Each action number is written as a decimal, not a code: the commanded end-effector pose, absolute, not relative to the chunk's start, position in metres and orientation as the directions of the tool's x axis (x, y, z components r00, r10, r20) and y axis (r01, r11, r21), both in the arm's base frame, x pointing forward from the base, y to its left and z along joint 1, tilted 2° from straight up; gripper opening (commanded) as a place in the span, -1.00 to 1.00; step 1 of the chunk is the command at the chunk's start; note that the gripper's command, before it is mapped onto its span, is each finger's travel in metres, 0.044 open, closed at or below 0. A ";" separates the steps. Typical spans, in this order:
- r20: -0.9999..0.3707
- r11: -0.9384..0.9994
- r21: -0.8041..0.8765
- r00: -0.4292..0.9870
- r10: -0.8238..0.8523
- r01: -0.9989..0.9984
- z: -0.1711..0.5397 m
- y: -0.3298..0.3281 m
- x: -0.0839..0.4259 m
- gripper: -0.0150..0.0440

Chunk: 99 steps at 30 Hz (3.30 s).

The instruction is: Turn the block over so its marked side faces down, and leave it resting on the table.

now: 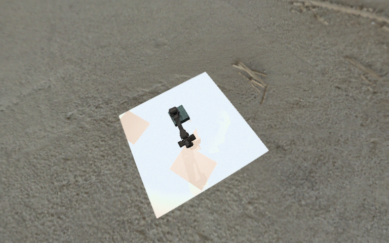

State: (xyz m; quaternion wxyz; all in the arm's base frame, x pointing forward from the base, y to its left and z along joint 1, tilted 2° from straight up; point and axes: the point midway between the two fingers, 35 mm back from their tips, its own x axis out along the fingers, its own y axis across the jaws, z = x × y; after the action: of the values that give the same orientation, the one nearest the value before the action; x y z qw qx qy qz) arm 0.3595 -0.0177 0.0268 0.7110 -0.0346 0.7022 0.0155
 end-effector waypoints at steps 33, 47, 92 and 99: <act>-0.884 0.997 -0.031 0.468 0.004 -0.068 0.034 -0.019 0.362 -0.49; -0.804 0.997 -0.031 0.594 0.015 -0.066 0.022 -0.019 0.367 -0.49; -0.456 0.997 -0.034 0.889 0.046 -0.069 0.006 -0.019 0.357 -0.49; -0.456 0.997 -0.034 0.889 0.046 -0.069 0.006 -0.019 0.357 -0.22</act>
State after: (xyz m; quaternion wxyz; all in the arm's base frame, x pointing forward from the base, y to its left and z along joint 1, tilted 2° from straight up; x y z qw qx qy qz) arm 0.3573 -0.0199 0.0055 0.9710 -0.0280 0.2357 0.0286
